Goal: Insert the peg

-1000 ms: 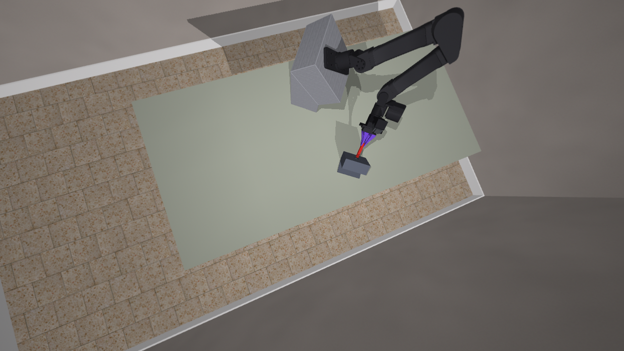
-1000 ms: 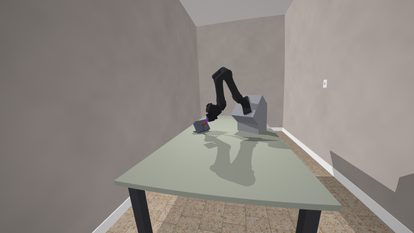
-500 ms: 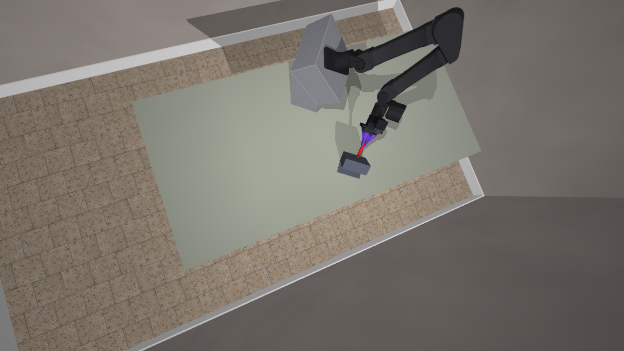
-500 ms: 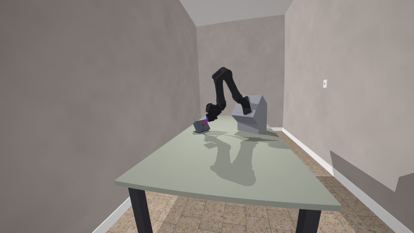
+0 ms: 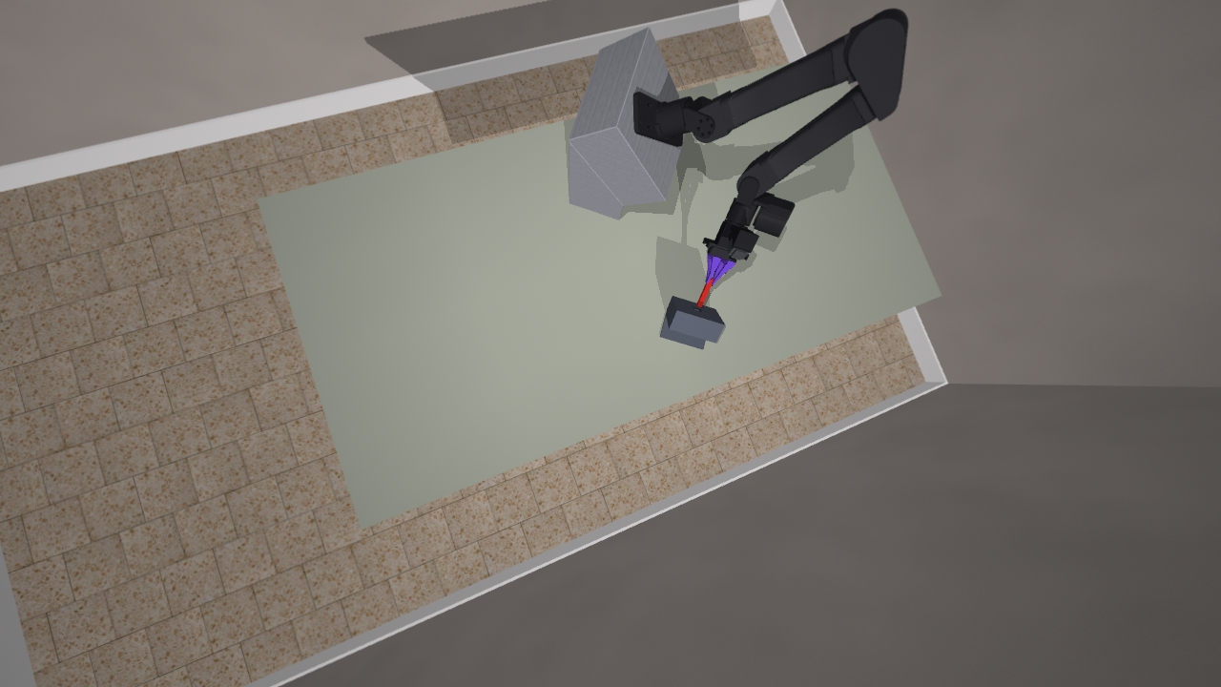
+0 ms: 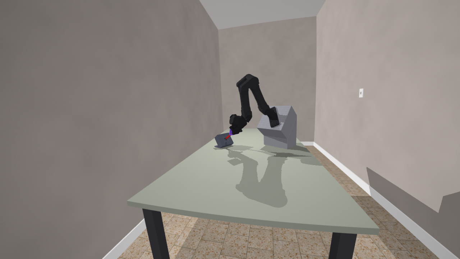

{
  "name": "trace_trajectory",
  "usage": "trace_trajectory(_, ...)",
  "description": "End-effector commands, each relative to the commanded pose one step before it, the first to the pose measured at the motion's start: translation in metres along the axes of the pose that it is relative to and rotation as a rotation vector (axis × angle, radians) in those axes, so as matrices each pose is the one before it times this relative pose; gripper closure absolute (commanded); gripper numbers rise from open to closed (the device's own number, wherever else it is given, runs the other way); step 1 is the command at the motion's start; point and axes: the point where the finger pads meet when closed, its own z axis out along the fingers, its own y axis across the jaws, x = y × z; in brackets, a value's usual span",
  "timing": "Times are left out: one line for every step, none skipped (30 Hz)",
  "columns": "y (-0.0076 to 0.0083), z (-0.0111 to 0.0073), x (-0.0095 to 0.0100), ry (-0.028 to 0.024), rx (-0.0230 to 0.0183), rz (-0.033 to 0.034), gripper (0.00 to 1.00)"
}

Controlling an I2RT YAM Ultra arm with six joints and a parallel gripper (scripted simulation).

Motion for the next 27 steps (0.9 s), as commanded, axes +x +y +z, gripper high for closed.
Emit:
trace_trajectory(-0.00575, -0.00153, -0.00562, -0.02071, 0.00878, 0.00381, 1.00)
trace_trajectory(0.00012, 0.00096, 0.00013, -0.00002, 0.00000, 0.00000, 1.00)
trace_trajectory(0.00007, 0.00096, 0.00015, -0.00002, 0.00000, 0.00000, 1.00)
trace_trajectory(-0.00001, 0.00095, 0.00018, -0.00002, 0.00001, 0.00000, 1.00)
trace_trajectory(-0.00001, 0.00027, 0.00001, 0.00000, 0.00000, 0.00000, 1.00)
trace_trajectory(-0.00003, 0.00054, 0.00003, -0.00001, 0.00000, 0.00000, 1.00)
trace_trajectory(-0.00005, 0.00081, 0.00005, -0.00001, 0.00000, 0.00000, 1.00)
trace_trajectory(-0.00008, 0.00102, 0.00007, -0.00002, 0.00001, 0.00000, 1.00)
trace_trajectory(-0.00010, 0.00106, 0.00009, -0.00002, 0.00001, -0.00001, 1.00)
trace_trajectory(-0.00011, 0.00107, 0.00011, -0.00002, 0.00001, -0.00001, 1.00)
trace_trajectory(-0.00009, 0.00107, 0.00012, -0.00002, 0.00001, 0.00000, 1.00)
trace_trajectory(-0.00006, 0.00108, 0.00012, -0.00002, 0.00001, 0.00000, 1.00)
trace_trajectory(-0.00001, 0.00108, 0.00012, -0.00002, 0.00001, 0.00000, 1.00)
trace_trajectory(0.00004, 0.00109, 0.00011, -0.00002, 0.00000, 0.00000, 1.00)
trace_trajectory(0.00009, 0.00109, 0.00009, -0.00002, 0.00000, 0.00000, 1.00)
trace_trajectory(0.00015, 0.00109, 0.00007, -0.00002, 0.00000, 0.00000, 1.00)
trace_trajectory(0.00000, 0.00000, 0.00000, 0.00000, 0.00000, 0.00000, 1.00)
trace_trajectory(0.00000, 0.00000, 0.00000, 0.00000, 0.00000, 0.00000, 1.00)
trace_trajectory(0.00041, -0.00485, 0.00361, 0.01233, -0.00310, -0.00011, 1.00)
trace_trajectory(0.00016, -0.00048, 0.00000, -0.00106, 0.00025, 0.00004, 1.00)
trace_trajectory(0.00022, -0.00073, 0.00000, -0.00146, 0.00034, 0.00005, 1.00)
trace_trajectory(0.00029, -0.00096, 0.00000, -0.00169, 0.00038, 0.00006, 1.00)
trace_trajectory(0.00036, -0.00117, -0.00002, -0.00170, 0.00038, 0.00007, 1.00)
trace_trajectory(0.00035, -0.00122, -0.00005, -0.00140, 0.00030, 0.00006, 1.00)
trace_trajectory(0.00030, -0.00116, -0.00010, -0.00105, 0.00022, 0.00004, 1.00)
trace_trajectory(0.00025, -0.00112, -0.00014, -0.00081, 0.00016, 0.00004, 1.00)
trace_trajectory(0.00018, -0.00109, -0.00017, -0.00065, 0.00013, 0.00003, 1.00)
